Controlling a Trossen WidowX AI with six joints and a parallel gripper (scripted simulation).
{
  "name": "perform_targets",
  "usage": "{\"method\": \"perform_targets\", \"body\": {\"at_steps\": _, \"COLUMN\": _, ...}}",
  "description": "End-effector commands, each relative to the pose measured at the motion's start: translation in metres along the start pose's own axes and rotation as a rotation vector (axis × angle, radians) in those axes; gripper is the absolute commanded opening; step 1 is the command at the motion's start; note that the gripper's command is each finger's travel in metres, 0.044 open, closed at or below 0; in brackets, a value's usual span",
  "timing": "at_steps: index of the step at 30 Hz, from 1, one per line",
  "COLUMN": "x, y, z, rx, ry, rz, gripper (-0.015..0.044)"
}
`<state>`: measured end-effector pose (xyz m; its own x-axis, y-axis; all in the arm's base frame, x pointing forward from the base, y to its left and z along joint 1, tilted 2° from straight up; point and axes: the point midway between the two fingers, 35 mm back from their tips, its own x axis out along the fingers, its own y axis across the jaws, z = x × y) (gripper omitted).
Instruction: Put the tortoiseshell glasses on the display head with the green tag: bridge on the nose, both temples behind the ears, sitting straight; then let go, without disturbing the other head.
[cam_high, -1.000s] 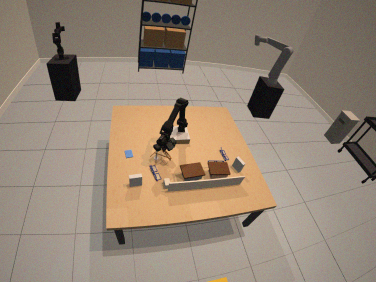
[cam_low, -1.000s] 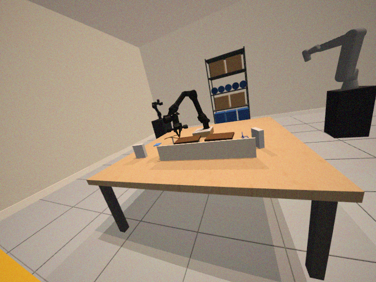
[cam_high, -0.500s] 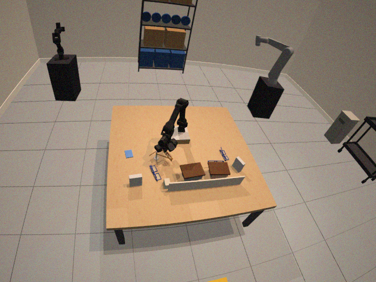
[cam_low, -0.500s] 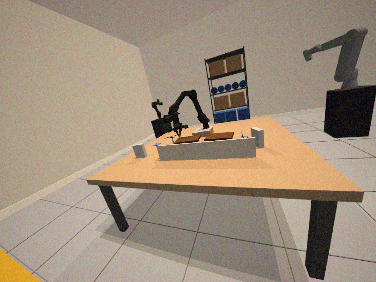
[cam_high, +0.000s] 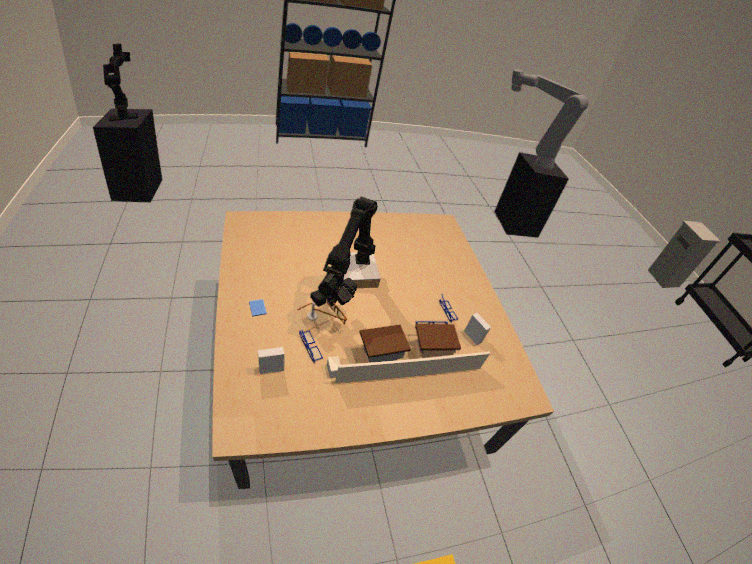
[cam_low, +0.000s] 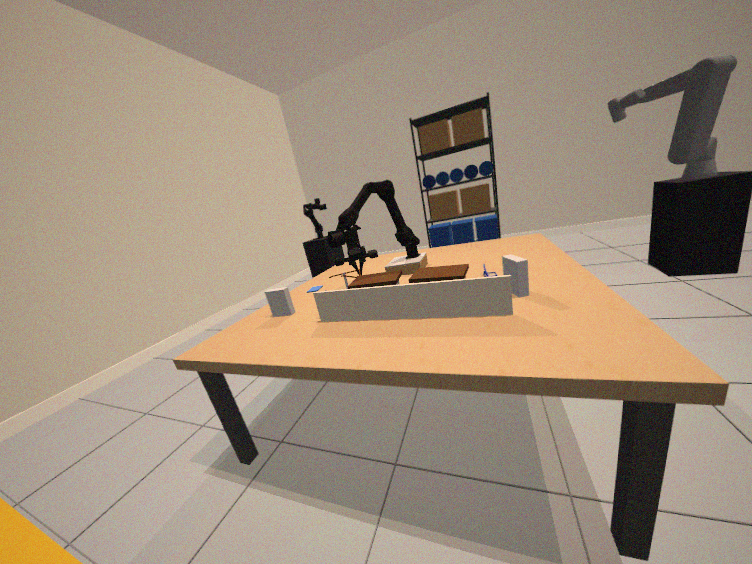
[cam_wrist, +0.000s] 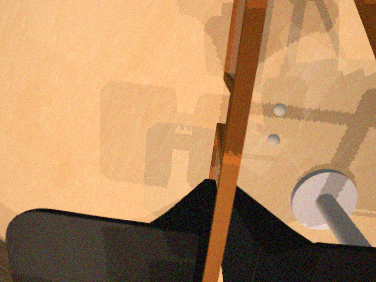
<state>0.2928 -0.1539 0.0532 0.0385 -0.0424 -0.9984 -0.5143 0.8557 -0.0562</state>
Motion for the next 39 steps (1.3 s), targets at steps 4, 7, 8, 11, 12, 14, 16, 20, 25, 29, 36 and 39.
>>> {"method": "perform_targets", "body": {"at_steps": 4, "x": -0.001, "y": 0.000, "z": 0.003, "rx": -0.001, "ry": -0.003, "rz": -0.002, "gripper": 0.0000}}
{"method": "perform_targets", "body": {"at_steps": 7, "x": -0.001, "y": 0.000, "z": 0.001, "rx": -0.001, "ry": -0.003, "rz": -0.002, "gripper": 0.0000}}
{"method": "perform_targets", "body": {"at_steps": 8, "x": -0.001, "y": 0.000, "z": 0.000, "rx": -0.001, "ry": -0.003, "rz": -0.002, "gripper": 0.0000}}
{"method": "perform_targets", "body": {"at_steps": 11, "x": -0.001, "y": 0.000, "z": 0.000, "rx": -0.001, "ry": -0.002, "rz": -0.002, "gripper": 0.0000}}
{"method": "perform_targets", "body": {"at_steps": 12, "x": -0.001, "y": 0.000, "z": 0.000, "rx": -0.001, "ry": -0.002, "rz": -0.002, "gripper": 0.0000}}
{"method": "perform_targets", "body": {"at_steps": 14, "x": -0.001, "y": 0.000, "z": 0.000, "rx": -0.001, "ry": -0.002, "rz": -0.002, "gripper": 0.0000}}
{"method": "perform_targets", "body": {"at_steps": 16, "x": -0.001, "y": 0.000, "z": 0.000, "rx": -0.001, "ry": -0.002, "rz": -0.002, "gripper": 0.0000}}
{"method": "perform_targets", "body": {"at_steps": 20, "x": -0.001, "y": 0.000, "z": -0.001, "rx": -0.001, "ry": -0.002, "rz": -0.002, "gripper": 0.0000}}
{"method": "perform_targets", "body": {"at_steps": 25, "x": -0.001, "y": 0.000, "z": -0.005, "rx": -0.001, "ry": -0.002, "rz": -0.002, "gripper": 0.0000}}
{"method": "perform_targets", "body": {"at_steps": 29, "x": -0.002, "y": 0.000, "z": -0.008, "rx": -0.001, "ry": -0.002, "rz": -0.002, "gripper": 0.0000}}
{"method": "perform_targets", "body": {"at_steps": 36, "x": -0.033, "y": -0.002, "z": -0.009, "rx": -0.001, "ry": -0.002, "rz": -0.002, "gripper": 0.0000}}
{"method": "perform_targets", "body": {"at_steps": 39, "x": -0.052, "y": -0.001, "z": -0.011, "rx": -0.001, "ry": -0.002, "rz": -0.002, "gripper": 0.0000}}
